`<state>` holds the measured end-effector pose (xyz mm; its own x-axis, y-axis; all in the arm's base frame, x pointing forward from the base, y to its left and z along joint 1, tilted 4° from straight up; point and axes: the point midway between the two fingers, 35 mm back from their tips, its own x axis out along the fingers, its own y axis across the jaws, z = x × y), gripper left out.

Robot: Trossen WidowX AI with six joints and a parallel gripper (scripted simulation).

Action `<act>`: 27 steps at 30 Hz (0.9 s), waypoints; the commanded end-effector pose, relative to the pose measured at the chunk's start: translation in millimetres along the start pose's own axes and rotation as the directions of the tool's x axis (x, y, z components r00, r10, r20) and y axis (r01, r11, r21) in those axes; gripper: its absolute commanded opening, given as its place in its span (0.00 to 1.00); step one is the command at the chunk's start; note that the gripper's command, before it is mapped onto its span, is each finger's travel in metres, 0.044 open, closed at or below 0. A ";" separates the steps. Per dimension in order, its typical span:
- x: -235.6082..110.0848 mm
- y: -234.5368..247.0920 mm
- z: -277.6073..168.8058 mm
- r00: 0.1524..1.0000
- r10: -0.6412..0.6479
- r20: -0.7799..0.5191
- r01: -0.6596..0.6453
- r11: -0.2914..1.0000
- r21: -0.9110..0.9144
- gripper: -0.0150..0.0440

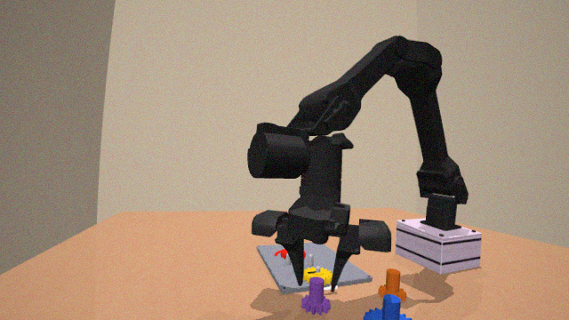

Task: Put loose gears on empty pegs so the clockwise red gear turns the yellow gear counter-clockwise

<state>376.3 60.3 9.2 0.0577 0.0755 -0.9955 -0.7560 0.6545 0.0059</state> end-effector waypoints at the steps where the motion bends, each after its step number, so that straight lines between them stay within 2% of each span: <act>1: 0.2 0.4 0.6 1.000 0.002 0.003 -0.002 1.000 -0.003 0.42; 3: 0.2 0.4 0.6 1.000 0.002 0.003 -0.002 1.000 -0.003 0.33; 10: 0.2 0.4 0.6 1.000 0.002 0.003 -0.002 1.000 -0.003 0.25; 27: -46.2 -1.3 6.5 1.000 0.001 0.004 -0.001 1.000 -0.003 0.25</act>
<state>376.9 60.6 41.4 0.0473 0.0756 -0.9960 -0.7560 0.6544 0.0138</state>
